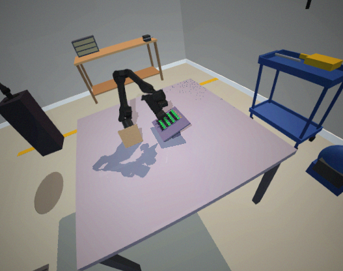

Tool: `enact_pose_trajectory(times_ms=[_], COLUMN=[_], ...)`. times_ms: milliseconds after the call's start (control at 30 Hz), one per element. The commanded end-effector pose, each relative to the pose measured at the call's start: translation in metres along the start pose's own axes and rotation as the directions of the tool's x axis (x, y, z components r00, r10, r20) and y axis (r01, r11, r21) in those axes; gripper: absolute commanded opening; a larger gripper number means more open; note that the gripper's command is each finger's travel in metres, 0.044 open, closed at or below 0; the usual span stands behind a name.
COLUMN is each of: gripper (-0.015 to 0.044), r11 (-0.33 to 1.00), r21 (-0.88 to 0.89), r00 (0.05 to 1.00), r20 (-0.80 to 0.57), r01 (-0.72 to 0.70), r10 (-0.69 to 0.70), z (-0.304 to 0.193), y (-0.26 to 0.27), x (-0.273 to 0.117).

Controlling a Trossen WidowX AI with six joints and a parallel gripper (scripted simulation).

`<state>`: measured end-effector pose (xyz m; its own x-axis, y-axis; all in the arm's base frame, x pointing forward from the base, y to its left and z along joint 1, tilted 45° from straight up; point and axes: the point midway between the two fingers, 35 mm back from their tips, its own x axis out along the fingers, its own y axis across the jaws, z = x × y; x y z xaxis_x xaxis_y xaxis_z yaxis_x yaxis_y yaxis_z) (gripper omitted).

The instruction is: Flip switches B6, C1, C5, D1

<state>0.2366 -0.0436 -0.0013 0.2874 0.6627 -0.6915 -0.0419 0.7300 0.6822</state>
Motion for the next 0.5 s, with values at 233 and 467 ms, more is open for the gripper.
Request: enact_pose_trajectory(times_ms=[233, 467], gripper=[0.0000, 0.0000], r11=[1.000, 1.000], r21=[0.010, 0.010], r00=[1.000, 1.000], r20=[0.008, 0.008], r01=[-0.015, -0.016], r10=[0.015, 0.016], z=[-0.005, -0.006], y=[0.001, 0.002], x=[0.029, 0.039])
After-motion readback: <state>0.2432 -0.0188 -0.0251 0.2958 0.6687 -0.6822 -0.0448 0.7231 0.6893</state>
